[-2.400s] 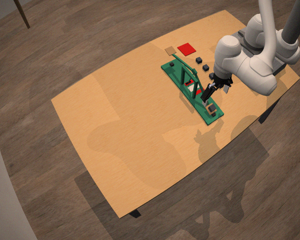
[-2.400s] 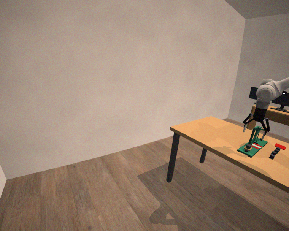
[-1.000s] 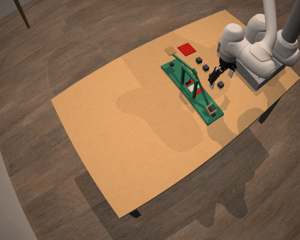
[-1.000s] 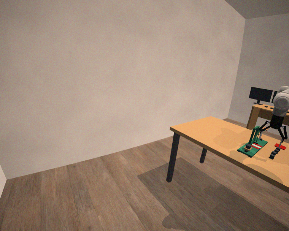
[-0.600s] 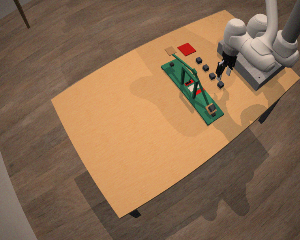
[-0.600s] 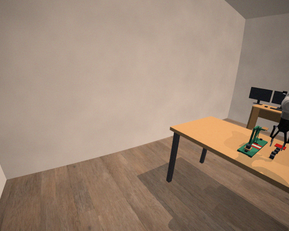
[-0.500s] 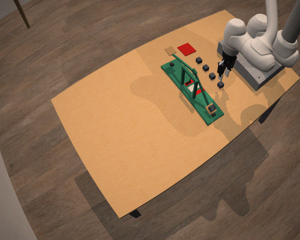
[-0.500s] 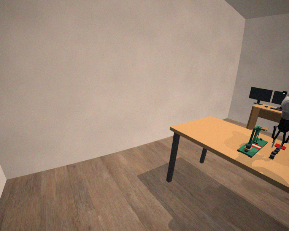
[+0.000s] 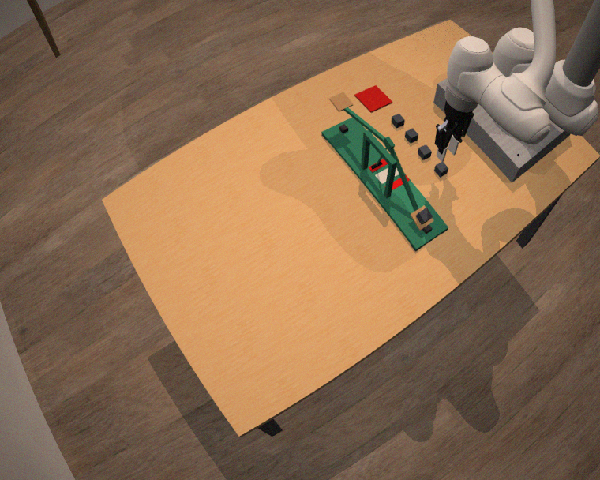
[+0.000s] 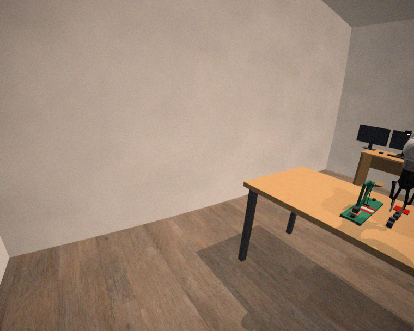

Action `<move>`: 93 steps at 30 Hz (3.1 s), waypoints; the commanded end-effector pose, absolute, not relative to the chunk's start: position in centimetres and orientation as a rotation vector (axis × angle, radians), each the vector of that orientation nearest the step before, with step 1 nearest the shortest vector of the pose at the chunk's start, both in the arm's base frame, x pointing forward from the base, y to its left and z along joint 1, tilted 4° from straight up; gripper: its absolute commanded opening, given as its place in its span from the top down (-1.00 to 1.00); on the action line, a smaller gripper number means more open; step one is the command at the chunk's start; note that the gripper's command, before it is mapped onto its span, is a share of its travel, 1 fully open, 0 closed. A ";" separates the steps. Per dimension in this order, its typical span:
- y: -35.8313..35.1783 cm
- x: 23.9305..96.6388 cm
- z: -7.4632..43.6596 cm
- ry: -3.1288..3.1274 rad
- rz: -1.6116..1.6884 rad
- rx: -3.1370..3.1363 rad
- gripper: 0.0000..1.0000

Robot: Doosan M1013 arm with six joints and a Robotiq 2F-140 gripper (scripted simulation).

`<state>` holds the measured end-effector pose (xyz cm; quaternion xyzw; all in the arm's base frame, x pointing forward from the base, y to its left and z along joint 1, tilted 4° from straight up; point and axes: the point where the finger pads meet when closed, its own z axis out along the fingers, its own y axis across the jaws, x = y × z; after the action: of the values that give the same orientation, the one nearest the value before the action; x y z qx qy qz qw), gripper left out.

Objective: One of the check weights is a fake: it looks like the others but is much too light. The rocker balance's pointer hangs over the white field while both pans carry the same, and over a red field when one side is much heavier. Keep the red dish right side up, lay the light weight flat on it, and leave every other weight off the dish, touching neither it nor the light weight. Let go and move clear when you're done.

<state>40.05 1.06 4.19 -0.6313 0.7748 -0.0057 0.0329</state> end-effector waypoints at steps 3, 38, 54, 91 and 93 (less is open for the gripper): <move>1.0 40.1 4.2 2.381 -0.024 -1.933 0.30; 1.1 40.3 2.0 2.381 -0.024 -1.933 0.30; 1.2 40.4 -0.1 2.381 -0.024 -1.933 0.30; 1.2 40.5 -1.0 2.381 -0.024 -1.933 0.30; 1.2 40.5 -1.0 2.381 -0.024 -1.933 0.30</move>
<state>40.55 1.03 -0.67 -0.6296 0.7761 -0.0085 0.0362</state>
